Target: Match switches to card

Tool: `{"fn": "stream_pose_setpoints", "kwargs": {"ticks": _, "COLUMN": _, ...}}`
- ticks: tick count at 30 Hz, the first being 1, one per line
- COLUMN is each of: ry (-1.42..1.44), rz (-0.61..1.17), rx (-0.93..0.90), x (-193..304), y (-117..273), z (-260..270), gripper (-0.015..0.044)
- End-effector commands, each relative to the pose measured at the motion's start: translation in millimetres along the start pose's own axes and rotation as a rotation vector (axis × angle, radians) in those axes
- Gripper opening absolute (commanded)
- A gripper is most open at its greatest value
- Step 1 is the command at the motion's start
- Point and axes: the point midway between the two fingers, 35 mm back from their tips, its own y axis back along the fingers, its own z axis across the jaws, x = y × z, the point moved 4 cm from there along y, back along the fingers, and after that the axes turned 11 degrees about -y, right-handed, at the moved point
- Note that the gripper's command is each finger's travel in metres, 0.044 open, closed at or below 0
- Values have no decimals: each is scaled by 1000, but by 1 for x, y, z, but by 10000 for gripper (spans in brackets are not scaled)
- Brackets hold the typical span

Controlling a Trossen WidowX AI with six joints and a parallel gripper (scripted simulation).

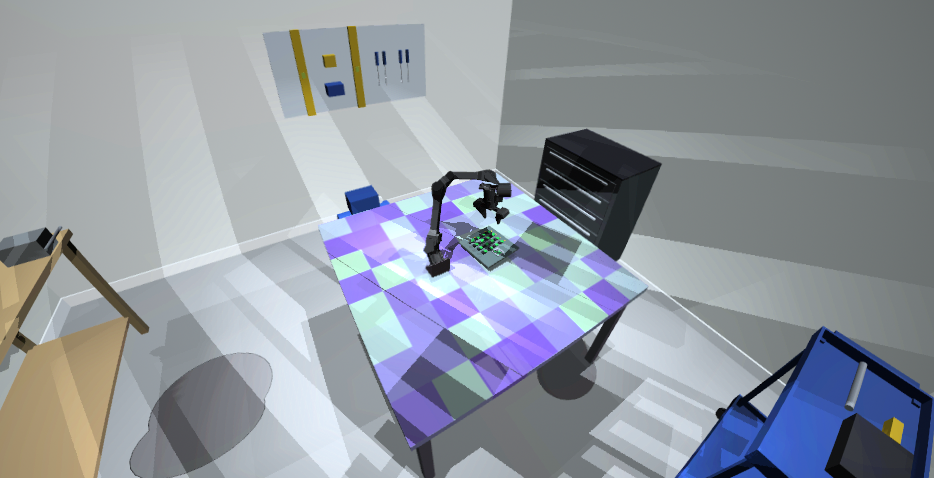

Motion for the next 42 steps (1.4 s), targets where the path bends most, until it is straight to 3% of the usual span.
{"fn": "stream_pose_setpoints", "kwargs": {"ticks": 1, "ry": -6, "rz": 4, "rx": -3, "x": -1, "y": -3, "z": -1, "gripper": 374}}
{"fn": "stream_pose_setpoints", "kwargs": {"ticks": 6, "ry": -135, "rz": 111, "rx": -65, "x": -6, "y": -84, "z": -23, "gripper": 242}}
{"fn": "stream_pose_setpoints", "kwargs": {"ticks": 12, "ry": -141, "rz": 115, "rx": -67, "x": -6, "y": -90, "z": -24, "gripper": 85}}
{"fn": "stream_pose_setpoints", "kwargs": {"ticks": 15, "ry": -141, "rz": 96, "rx": -70, "x": -2, "y": -115, "z": -22, "gripper": 6}}
{"fn": "stream_pose_setpoints", "kwargs": {"ticks": 42, "ry": -141, "rz": 90, "rx": -72, "x": 3, "y": -146, "z": -19, "gripper": 0}}
